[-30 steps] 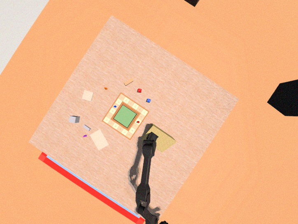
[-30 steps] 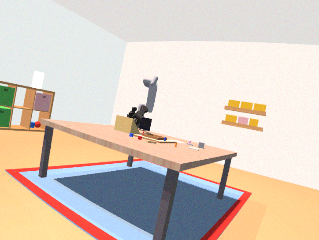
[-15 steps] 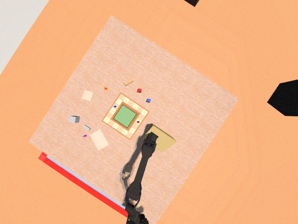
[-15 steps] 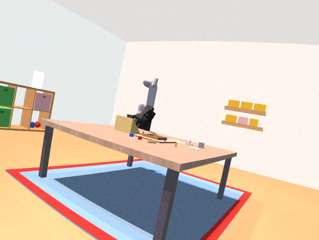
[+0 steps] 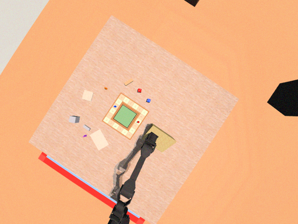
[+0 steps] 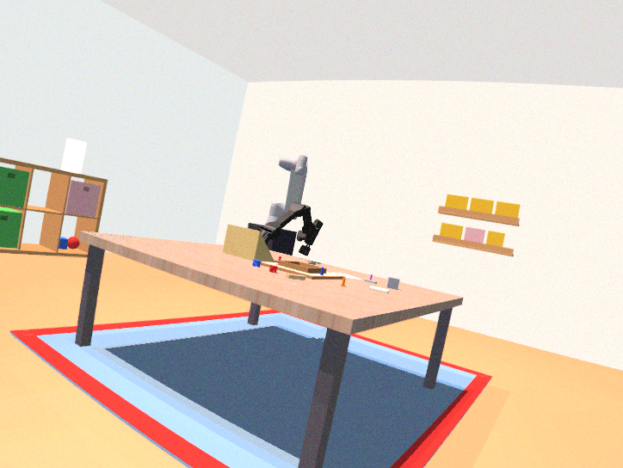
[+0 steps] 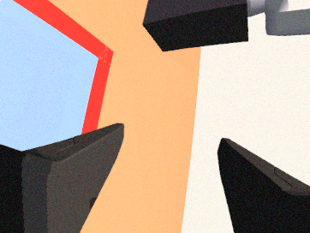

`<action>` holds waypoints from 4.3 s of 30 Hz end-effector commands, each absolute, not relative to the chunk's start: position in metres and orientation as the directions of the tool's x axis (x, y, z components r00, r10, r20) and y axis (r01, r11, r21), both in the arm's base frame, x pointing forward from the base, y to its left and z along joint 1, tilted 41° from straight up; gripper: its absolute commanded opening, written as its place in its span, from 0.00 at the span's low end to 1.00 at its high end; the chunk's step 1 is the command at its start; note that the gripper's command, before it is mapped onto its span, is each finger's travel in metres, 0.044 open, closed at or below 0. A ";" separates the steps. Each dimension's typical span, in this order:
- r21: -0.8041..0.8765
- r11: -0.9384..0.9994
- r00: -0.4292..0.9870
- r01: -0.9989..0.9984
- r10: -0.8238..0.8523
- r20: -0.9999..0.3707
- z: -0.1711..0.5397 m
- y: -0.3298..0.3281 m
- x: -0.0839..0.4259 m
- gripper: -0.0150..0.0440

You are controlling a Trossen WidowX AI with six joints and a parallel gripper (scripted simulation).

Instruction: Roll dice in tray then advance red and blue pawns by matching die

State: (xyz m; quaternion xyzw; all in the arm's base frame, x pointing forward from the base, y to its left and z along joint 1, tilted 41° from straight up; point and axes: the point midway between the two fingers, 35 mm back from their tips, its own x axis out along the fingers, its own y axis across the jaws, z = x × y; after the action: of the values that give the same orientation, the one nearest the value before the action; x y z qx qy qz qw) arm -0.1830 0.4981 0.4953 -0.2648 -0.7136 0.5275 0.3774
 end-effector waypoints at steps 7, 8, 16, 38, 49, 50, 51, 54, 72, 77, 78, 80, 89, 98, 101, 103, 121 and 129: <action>-0.971 0.193 -0.366 -0.138 0.902 0.231 0.492 0.510 -0.074 0.72; -0.971 0.186 -0.342 -0.152 0.911 0.228 0.492 0.510 -0.063 0.72; -0.950 0.142 -0.150 -0.278 0.971 0.189 0.482 0.506 0.028 0.72; -0.793 0.154 0.394 -0.590 0.912 -0.116 0.382 0.437 0.295 0.72; -0.672 0.261 0.605 -0.693 0.717 -0.346 0.304 0.334 0.424 0.72; -0.659 0.275 0.618 -0.700 0.695 -0.367 0.297 0.322 0.433 0.72; -0.645 0.290 0.630 -0.707 0.673 -0.387 0.289 0.310 0.443 0.72; -0.605 0.326 0.651 -0.726 0.608 -0.455 0.264 0.273 0.468 0.72; -0.218 0.497 0.413 -0.840 0.325 -0.851 0.056 0.028 0.514 0.72; -0.050 0.570 0.281 -0.820 0.324 -0.903 0.000 -0.040 0.489 0.72; -0.015 0.585 0.254 -0.811 0.330 -0.909 -0.011 -0.053 0.482 0.72; 0.057 0.613 0.203 -0.788 0.347 -0.916 -0.031 -0.077 0.466 0.72; 0.420 0.692 0.021 -0.586 0.532 -0.847 -0.114 -0.168 0.361 0.72; 0.558 0.680 0.003 -0.476 0.636 -0.772 -0.137 -0.185 0.305 0.72; 0.558 0.679 0.003 -0.476 0.636 -0.772 -0.145 -0.179 0.305 0.72; 0.558 0.679 0.003 -0.476 0.636 -0.771 -0.148 -0.176 0.305 0.72; 0.559 0.679 0.004 -0.476 0.637 -0.771 -0.167 -0.160 0.305 0.72; 0.559 0.679 0.004 -0.477 0.637 -0.771 -0.173 -0.155 0.305 0.63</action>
State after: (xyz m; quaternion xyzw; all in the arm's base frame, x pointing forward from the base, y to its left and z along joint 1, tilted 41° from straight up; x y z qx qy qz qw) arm 0.3057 -0.1567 -0.1717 0.0653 0.5853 0.3956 0.7047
